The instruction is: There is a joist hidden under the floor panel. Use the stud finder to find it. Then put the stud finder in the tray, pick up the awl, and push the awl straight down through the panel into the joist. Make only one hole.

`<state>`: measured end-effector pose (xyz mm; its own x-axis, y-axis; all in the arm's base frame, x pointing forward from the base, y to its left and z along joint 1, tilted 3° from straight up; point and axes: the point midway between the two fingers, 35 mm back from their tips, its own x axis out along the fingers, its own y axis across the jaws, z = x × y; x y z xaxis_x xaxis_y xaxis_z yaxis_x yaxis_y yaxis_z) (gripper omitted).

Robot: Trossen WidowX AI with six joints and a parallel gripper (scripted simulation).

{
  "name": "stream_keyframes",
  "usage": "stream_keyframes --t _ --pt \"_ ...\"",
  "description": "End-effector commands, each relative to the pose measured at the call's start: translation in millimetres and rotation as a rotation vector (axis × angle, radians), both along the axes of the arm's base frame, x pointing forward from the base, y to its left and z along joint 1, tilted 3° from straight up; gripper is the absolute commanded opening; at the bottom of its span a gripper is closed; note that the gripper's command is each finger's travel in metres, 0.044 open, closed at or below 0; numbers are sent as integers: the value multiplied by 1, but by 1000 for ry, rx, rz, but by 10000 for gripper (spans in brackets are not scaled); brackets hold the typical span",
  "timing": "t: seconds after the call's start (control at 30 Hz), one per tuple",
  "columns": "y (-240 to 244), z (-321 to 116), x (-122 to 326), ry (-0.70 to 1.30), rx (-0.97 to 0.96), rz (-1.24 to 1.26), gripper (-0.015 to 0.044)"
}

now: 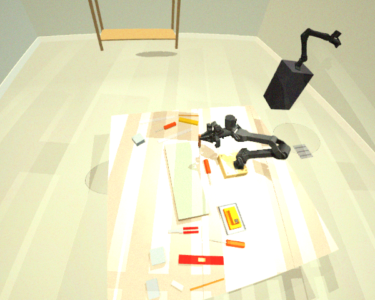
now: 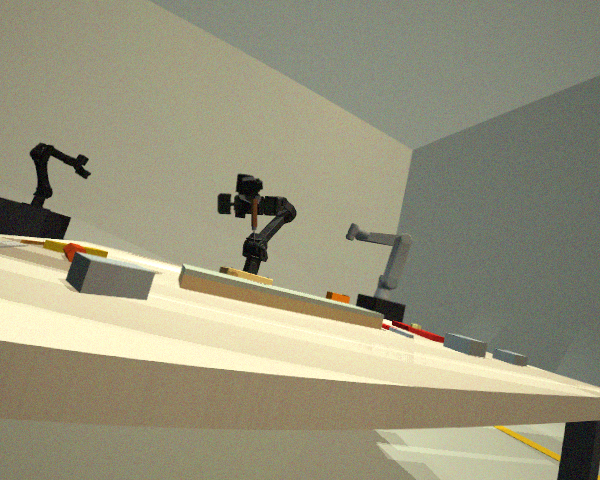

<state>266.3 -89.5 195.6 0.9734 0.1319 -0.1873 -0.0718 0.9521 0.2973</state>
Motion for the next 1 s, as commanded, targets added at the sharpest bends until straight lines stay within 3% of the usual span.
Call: stream_keyframes --t 0.0,0.97 --pt "9 1 11 -12 -16 61 0" --pt "123 -27 74 -165 -165 647 0"
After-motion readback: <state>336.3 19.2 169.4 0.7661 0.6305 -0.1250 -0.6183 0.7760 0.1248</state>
